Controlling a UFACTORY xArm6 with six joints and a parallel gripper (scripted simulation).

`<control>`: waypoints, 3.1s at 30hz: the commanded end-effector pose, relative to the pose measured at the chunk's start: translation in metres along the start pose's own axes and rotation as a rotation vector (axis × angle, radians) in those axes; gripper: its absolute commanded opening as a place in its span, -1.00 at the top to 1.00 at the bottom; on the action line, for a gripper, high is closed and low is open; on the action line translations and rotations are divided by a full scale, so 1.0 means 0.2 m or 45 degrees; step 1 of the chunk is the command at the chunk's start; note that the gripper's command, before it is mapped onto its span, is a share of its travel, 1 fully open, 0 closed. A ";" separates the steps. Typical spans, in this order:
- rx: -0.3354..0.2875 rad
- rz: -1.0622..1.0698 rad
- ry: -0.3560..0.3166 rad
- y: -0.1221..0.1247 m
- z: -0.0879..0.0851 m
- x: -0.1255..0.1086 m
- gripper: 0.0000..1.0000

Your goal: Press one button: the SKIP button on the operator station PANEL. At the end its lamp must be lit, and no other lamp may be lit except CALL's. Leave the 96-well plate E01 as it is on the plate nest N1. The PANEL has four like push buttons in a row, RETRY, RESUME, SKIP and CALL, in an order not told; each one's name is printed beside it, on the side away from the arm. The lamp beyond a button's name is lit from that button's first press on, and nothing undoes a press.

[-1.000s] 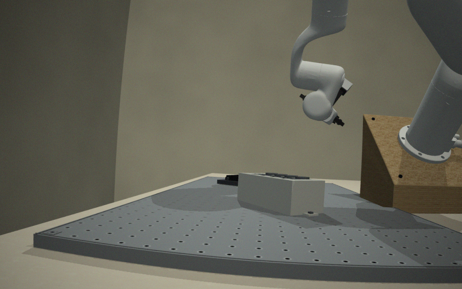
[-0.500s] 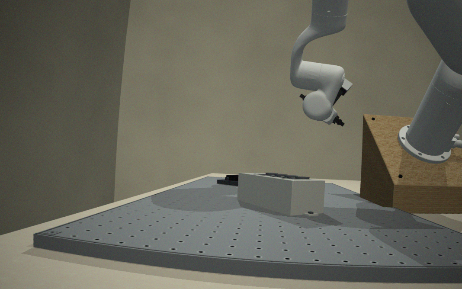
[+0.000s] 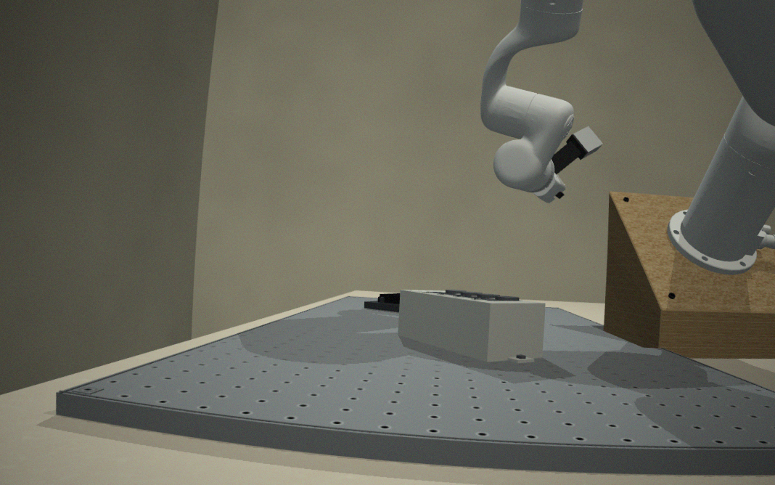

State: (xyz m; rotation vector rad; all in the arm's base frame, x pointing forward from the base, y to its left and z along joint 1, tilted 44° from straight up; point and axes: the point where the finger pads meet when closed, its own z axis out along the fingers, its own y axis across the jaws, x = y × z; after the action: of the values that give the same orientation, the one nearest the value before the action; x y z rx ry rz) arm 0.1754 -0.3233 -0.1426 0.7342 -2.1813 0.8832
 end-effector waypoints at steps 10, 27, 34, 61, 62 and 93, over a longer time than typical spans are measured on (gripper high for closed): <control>-0.190 0.455 0.146 0.04 -0.19 0.12 1.00; -0.411 0.968 0.302 0.13 -0.45 0.16 1.00; -0.507 1.168 0.367 0.17 -0.56 0.16 1.00; -0.831 1.736 0.592 0.30 -0.96 0.09 1.00; -0.831 1.736 0.592 0.31 -0.97 0.09 1.00; -1.266 2.250 0.934 0.41 -1.50 -0.05 1.00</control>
State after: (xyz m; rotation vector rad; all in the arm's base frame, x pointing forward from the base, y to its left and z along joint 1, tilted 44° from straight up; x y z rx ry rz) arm 0.2253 -0.0605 -0.0219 -1.8060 -1.7854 0.4454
